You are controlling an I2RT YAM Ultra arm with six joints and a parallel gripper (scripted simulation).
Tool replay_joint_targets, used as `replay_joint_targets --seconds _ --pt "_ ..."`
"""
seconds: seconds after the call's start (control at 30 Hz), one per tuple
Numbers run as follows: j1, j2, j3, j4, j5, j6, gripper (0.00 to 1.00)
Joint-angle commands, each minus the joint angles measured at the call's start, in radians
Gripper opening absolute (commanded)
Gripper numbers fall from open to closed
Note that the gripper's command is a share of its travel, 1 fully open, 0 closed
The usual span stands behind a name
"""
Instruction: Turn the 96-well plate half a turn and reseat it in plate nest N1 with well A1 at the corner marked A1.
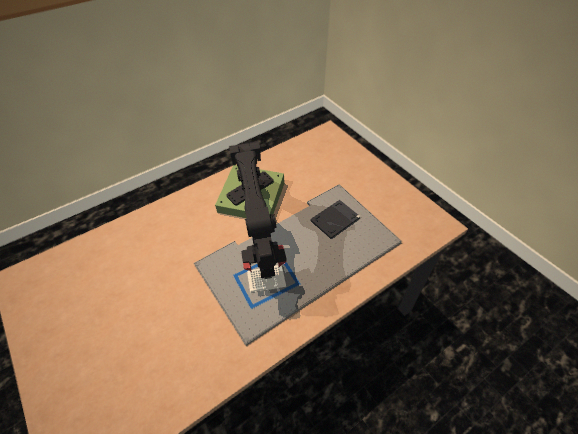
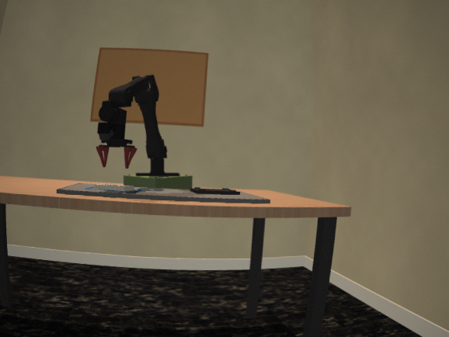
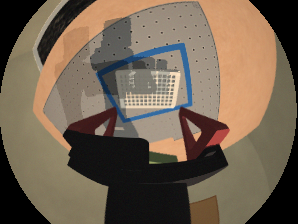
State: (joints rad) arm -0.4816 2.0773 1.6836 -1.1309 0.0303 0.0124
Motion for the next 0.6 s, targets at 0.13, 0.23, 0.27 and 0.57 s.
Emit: replay_joint_targets --seconds 0.13,0.23,0.27,0.57 --pt "0.001 -0.018 0.008 0.0 -0.001 0.134 1.0" --pt "0.001 -0.018 0.008 0.0 -0.001 0.234 1.0" --pt "0.001 -0.018 0.008 0.0 -0.001 0.267 1.0" --pt "0.001 -0.018 0.008 0.0 -0.001 0.501 1.0"
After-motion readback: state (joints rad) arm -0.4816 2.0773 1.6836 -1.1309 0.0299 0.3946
